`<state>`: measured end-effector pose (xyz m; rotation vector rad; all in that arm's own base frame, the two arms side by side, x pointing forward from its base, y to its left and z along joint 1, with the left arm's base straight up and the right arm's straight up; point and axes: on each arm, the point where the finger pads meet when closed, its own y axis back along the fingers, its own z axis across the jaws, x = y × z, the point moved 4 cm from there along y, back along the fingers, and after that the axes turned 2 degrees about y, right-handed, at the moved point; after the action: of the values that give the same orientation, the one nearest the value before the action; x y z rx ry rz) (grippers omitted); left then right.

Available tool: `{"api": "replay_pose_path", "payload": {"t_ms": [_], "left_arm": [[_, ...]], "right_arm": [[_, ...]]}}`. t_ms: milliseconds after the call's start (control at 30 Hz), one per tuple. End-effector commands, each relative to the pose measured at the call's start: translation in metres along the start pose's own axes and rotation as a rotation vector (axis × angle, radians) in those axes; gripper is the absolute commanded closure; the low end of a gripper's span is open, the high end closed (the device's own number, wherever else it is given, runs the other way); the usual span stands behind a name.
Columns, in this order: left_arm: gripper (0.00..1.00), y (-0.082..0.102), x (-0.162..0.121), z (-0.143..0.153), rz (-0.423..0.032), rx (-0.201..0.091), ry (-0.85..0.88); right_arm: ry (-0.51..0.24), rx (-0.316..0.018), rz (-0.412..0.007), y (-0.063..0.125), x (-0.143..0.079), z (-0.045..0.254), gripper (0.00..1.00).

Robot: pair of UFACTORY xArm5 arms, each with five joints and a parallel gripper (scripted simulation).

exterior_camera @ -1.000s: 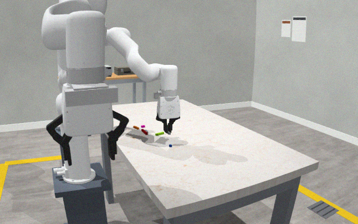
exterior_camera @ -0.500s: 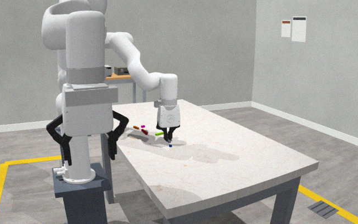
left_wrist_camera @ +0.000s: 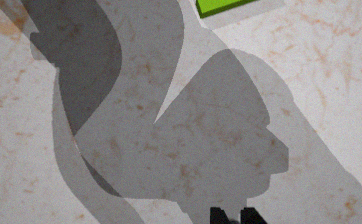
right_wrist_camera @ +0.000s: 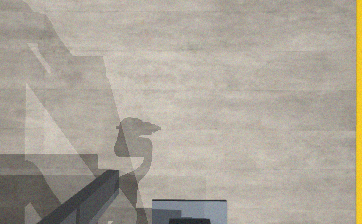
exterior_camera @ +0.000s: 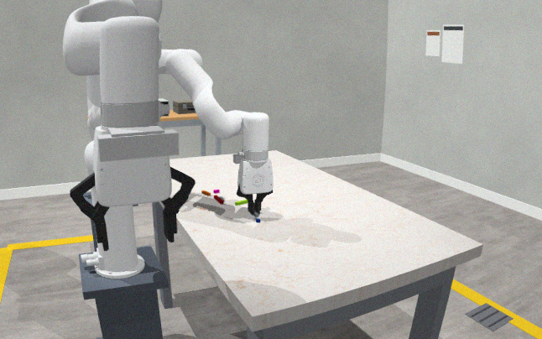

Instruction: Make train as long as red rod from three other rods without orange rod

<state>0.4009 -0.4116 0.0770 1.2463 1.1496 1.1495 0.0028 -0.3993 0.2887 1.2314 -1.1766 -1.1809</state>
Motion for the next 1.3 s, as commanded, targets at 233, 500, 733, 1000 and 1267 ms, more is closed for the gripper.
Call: {"api": "replay_pose_path", "payload": {"t_ms": [233, 500, 733, 1000, 1267], "left_arm": [[0.94, 0.0018, -0.0008, 0.0010, -0.003, -0.003, 0.000], [0.94, 0.0018, -0.0008, 0.0010, -0.003, -0.003, 0.000], [0.94, 0.0015, -0.0008, 0.0010, -0.003, -0.003, 0.000], [0.94, -0.0019, -0.0008, 0.0010, -0.003, -0.003, 0.000], [0.94, -0.0079, -0.0008, 0.0010, -0.003, -0.003, 0.000]], "right_arm": [[0.000, 0.000, 0.004, 0.0013, 0.0007, 0.0000, 0.00], [0.000, 0.000, 0.004, 0.0013, 0.0007, 0.0000, 0.00], [0.000, 0.000, 0.004, 0.0013, 0.0007, 0.0000, 0.00], [0.000, 0.000, 0.004, 0.0013, 0.0007, 0.0000, 0.00], [0.000, 0.000, 0.004, 0.0013, 0.0007, 0.0000, 0.00]]}}
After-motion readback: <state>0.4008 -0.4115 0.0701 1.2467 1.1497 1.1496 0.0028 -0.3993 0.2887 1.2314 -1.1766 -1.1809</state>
